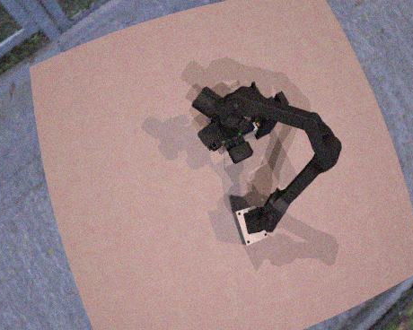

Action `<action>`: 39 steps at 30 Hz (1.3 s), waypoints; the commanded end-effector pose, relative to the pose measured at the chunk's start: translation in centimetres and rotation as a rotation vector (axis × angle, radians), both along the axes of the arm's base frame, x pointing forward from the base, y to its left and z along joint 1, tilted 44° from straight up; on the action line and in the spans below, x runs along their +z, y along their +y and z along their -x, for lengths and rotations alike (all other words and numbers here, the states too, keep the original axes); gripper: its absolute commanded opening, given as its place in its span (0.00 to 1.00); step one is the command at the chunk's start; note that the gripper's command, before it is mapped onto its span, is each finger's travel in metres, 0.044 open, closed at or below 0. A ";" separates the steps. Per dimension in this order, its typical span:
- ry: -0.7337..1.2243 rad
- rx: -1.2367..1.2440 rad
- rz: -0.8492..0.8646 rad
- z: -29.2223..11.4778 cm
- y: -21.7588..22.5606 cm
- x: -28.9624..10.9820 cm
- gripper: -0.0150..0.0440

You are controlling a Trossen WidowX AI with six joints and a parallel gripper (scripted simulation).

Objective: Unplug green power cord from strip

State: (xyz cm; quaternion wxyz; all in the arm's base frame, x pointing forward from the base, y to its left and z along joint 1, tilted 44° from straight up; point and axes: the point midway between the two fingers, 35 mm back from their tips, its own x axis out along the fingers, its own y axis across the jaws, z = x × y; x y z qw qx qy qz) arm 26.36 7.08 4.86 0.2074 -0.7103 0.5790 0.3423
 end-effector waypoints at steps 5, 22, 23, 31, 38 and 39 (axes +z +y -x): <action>-0.003 0.003 0.000 0.1 0.6 -0.4 0.88; -0.003 0.002 -0.002 1.6 5.0 -3.2 1.00; -0.003 0.002 -0.002 1.6 5.0 -3.2 1.00; -0.003 0.002 -0.002 1.6 5.0 -3.2 1.00; -0.003 0.002 -0.002 1.6 5.0 -3.2 1.00; -0.003 0.002 -0.002 1.6 5.0 -3.2 1.00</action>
